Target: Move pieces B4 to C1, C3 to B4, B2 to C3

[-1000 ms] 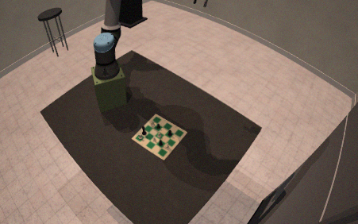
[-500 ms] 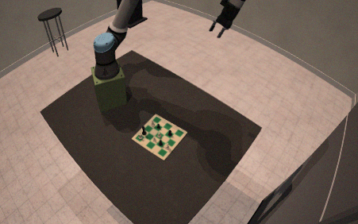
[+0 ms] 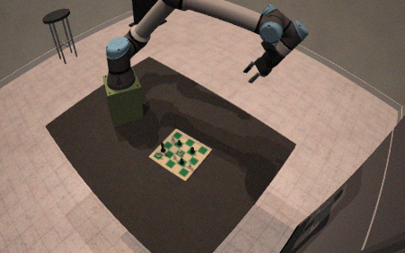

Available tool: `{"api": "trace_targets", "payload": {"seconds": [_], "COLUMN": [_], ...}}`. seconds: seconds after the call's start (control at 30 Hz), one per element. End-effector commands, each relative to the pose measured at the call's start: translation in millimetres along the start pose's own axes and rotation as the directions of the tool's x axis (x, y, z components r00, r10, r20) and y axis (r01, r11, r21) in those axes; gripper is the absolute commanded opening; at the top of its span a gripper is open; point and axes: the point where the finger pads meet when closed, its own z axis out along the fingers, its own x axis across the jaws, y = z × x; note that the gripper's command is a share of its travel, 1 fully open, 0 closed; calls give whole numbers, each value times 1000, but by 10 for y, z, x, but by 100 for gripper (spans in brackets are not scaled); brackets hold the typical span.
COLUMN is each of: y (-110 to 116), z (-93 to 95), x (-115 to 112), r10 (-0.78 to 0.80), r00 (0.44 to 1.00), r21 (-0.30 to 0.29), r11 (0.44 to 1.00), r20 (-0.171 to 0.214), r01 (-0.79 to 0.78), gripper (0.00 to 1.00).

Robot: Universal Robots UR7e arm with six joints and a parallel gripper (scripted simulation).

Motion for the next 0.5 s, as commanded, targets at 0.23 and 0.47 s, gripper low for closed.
{"api": "trace_targets", "payload": {"seconds": [0.23, 0.47], "y": [-40, -212], "z": [862, 1607], "x": [-1074, -1718], "r10": [268, 446], "r00": [959, 884], "r21": [100, 190], "r11": [961, 889], "r20": [-93, -141], "r01": [-259, -418], "gripper": [100, 100]}}
